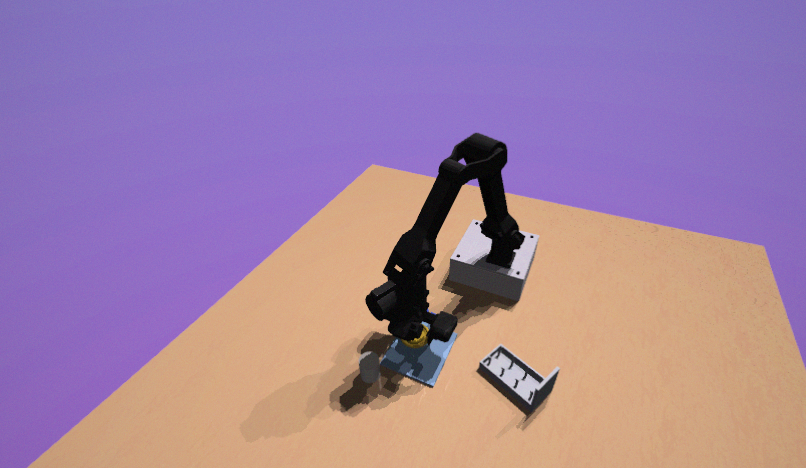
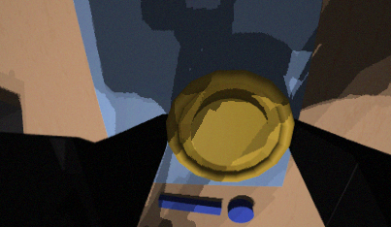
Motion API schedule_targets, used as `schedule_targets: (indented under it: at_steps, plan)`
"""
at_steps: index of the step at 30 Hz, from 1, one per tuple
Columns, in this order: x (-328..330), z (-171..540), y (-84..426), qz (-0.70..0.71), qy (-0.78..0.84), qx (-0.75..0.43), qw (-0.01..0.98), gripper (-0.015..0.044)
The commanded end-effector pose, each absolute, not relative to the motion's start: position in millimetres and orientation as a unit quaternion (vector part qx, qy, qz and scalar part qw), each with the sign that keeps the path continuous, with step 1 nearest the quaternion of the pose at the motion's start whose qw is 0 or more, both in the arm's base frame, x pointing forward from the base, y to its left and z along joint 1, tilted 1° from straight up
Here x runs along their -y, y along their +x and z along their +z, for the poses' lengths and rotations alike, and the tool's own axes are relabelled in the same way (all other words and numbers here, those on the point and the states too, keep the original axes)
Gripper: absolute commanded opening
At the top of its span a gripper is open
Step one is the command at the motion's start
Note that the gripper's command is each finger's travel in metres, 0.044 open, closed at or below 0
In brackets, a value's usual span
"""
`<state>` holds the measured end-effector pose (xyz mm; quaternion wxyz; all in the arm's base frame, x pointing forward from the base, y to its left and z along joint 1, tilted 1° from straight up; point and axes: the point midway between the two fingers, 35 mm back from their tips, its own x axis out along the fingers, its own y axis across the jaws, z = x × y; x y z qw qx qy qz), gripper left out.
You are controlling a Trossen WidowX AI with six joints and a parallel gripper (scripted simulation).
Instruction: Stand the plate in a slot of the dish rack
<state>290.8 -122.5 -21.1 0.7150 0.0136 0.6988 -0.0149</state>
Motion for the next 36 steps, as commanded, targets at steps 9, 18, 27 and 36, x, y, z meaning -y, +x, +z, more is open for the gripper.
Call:
schedule_targets:
  at_steps: [9, 18, 27, 36]
  plan:
    - [128.4, 44.8, 303.7, -0.020, 0.011, -0.692, 0.721, 0.0000]
    - [128.3, 93.7, 303.3, -0.020, 0.011, -0.692, 0.721, 0.0000]
    - [127.0, 134.7, 300.7, -0.020, 0.011, -0.692, 0.721, 0.0000]
    - [102.7, 148.4, 298.4, -0.035, 0.030, -0.692, 0.721, 0.0000]
